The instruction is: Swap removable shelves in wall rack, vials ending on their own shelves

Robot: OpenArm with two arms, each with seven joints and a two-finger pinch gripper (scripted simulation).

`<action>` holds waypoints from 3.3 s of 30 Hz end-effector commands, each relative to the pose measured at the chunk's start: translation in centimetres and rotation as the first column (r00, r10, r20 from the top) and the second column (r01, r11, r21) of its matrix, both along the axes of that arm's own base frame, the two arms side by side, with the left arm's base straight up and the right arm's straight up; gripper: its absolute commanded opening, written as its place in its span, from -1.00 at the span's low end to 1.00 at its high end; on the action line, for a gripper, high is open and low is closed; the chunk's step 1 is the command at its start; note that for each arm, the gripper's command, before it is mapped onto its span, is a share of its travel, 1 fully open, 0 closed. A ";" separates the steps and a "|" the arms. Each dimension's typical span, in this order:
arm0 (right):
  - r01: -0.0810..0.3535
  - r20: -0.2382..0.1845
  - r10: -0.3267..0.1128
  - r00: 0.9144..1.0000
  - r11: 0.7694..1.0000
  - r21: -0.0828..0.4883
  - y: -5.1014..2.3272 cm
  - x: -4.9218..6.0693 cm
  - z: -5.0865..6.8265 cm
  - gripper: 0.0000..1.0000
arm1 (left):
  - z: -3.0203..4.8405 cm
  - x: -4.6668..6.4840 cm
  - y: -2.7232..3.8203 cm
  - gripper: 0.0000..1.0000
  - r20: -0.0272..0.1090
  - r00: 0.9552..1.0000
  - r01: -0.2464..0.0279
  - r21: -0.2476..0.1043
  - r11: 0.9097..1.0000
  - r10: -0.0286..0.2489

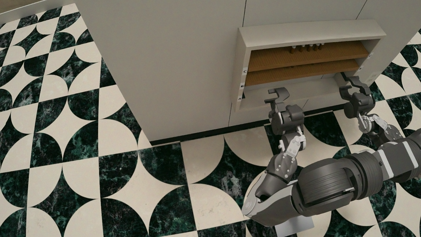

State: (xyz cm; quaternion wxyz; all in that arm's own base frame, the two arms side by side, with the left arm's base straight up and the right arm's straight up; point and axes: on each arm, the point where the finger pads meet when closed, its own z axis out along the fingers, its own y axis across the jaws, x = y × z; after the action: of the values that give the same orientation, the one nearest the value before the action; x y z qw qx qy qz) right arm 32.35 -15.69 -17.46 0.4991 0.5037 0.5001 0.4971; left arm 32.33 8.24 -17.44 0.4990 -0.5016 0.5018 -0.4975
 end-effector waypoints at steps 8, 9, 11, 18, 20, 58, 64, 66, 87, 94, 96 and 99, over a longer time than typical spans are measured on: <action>-0.006 0.008 0.006 1.000 1.000 -0.002 0.12 0.7 0.1 -0.35 | 0.04 0.8 -0.01 -0.35 0.007 1.000 0.001 -0.002 1.000 -0.001; -0.006 0.008 0.006 1.000 1.000 -0.002 0.12 0.9 0.1 -0.35 | 0.04 0.9 -0.01 -0.35 0.007 1.000 0.001 -0.002 1.000 -0.001; -0.006 0.008 0.006 1.000 1.000 -0.002 0.12 1.1 0.1 -0.35 | 0.04 1.1 -0.01 -0.35 0.007 1.000 0.001 -0.002 1.000 -0.001; -0.006 0.008 0.006 1.000 1.000 -0.002 0.12 1.9 0.1 -0.35 | 0.04 1.9 -0.01 -0.35 0.007 1.000 0.001 -0.002 1.000 -0.001; -0.006 0.008 0.006 1.000 1.000 -0.002 0.12 2.0 0.1 -0.35 | 0.04 2.0 -0.01 -0.35 0.007 1.000 0.001 -0.002 1.000 -0.001; -0.006 0.008 0.006 1.000 1.000 -0.002 0.12 6.3 0.1 -0.35 | 0.04 6.3 -0.01 -0.35 0.007 1.000 0.001 -0.002 1.000 -0.001; -0.006 0.008 0.006 1.000 1.000 -0.002 0.12 7.1 0.1 -0.35 | 0.04 7.1 -0.01 -0.35 0.007 1.000 0.001 -0.002 1.000 -0.001; -0.006 0.008 0.006 1.000 1.000 -0.002 0.12 7.3 0.1 -0.35 | 0.04 7.3 -0.01 -0.35 0.007 1.000 0.001 -0.002 1.000 -0.001; -0.006 0.008 0.006 1.000 1.000 -0.002 0.12 9.5 0.1 -0.35 | 0.04 9.5 -0.01 -0.35 0.007 1.000 0.001 -0.002 1.000 -0.001; -0.006 0.008 0.006 1.000 1.000 -0.002 0.12 9.5 0.1 -0.45 | 0.04 9.5 -0.01 -0.45 0.007 1.000 0.001 -0.002 1.000 -0.001; -0.006 0.008 0.006 1.000 1.000 -0.002 0.12 9.5 0.1 -0.48 | 0.04 9.5 -0.01 -0.48 0.007 1.000 0.001 -0.002 1.000 -0.001; -0.006 0.008 0.006 1.000 1.000 -0.002 0.12 9.5 0.1 -0.52 | 0.04 9.5 -0.01 -0.52 0.007 1.000 0.001 -0.002 1.000 -0.001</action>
State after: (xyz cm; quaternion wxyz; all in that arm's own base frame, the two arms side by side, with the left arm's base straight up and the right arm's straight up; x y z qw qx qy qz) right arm 41.80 -15.68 -17.44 0.5009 0.5013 0.4988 0.4990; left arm 41.75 8.15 -17.63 0.4979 -0.5015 0.5032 -0.4973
